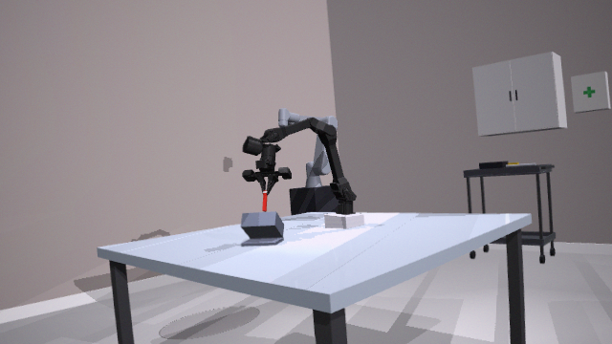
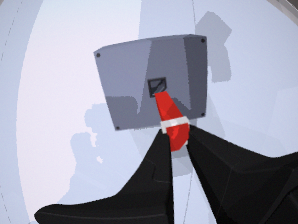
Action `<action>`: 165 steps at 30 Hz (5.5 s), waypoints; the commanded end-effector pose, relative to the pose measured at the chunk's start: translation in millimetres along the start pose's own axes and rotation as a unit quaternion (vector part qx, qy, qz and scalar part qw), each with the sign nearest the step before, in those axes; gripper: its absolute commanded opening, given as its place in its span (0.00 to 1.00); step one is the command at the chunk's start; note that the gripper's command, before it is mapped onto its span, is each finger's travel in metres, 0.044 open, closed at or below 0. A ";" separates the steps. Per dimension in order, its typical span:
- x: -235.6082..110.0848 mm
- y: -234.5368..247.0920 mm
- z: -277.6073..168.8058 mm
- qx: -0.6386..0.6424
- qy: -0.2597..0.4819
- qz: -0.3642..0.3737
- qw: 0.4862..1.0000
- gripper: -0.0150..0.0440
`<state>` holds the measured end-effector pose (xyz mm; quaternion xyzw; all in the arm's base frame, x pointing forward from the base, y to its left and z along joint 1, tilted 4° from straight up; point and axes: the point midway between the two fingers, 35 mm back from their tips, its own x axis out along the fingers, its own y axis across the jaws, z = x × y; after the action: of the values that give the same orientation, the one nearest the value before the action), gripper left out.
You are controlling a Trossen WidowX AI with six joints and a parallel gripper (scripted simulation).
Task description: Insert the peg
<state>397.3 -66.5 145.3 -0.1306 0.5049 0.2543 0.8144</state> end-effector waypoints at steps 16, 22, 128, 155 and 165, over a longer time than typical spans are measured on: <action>2.5 -0.3 -0.4 0.016 -0.001 0.002 1.000 0.25; 2.6 -0.3 -1.7 0.046 -0.003 0.001 0.999 0.25; 3.3 6.2 -11.2 0.255 -0.016 -0.001 0.967 0.25; 4.6 5.7 -12.2 0.242 -0.014 -0.002 0.970 0.25; 16.8 3.6 -11.2 0.082 -0.026 0.008 0.996 0.25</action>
<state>390.9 -65.0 133.1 -0.0251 0.5105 0.1962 0.8368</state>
